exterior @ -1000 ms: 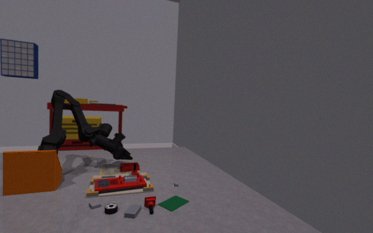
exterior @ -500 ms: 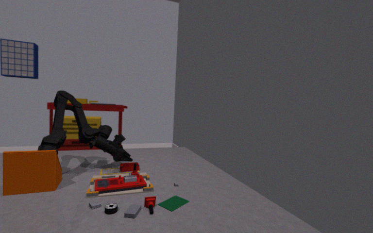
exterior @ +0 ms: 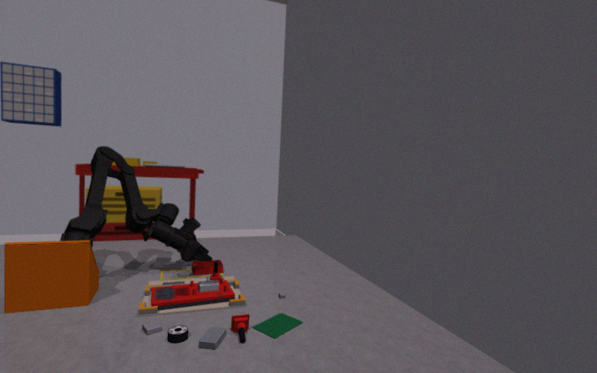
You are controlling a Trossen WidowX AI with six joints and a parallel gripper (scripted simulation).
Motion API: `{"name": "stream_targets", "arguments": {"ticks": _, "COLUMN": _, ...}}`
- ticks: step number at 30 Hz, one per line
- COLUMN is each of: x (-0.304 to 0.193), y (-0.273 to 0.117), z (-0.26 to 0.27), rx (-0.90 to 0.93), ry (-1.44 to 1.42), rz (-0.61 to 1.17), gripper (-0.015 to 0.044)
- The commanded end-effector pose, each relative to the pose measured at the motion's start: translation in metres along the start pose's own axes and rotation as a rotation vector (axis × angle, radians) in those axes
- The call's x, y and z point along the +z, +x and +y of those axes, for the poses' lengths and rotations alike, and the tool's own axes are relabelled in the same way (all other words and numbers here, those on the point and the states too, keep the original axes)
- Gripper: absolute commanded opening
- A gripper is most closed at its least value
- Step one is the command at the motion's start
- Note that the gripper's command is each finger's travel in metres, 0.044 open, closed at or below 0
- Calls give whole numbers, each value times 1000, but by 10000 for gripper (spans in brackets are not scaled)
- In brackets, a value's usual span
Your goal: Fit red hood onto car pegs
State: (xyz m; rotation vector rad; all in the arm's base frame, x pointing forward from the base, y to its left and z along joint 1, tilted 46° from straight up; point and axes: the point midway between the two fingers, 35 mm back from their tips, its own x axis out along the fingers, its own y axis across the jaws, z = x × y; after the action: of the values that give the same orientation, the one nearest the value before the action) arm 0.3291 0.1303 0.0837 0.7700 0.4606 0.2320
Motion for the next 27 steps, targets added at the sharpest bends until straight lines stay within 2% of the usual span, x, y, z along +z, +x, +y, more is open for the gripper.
{"name": "stream_targets", "arguments": {"ticks": 1, "x": -4, "y": 2, "z": -3, "rx": -8, "ry": 7, "rz": 1, "gripper": 440}}
{"name": "stream_targets", "arguments": {"ticks": 27, "x": -16, "y": 7, "z": -3, "rx": -6, "ry": 7, "rz": -1, "gripper": 440}}
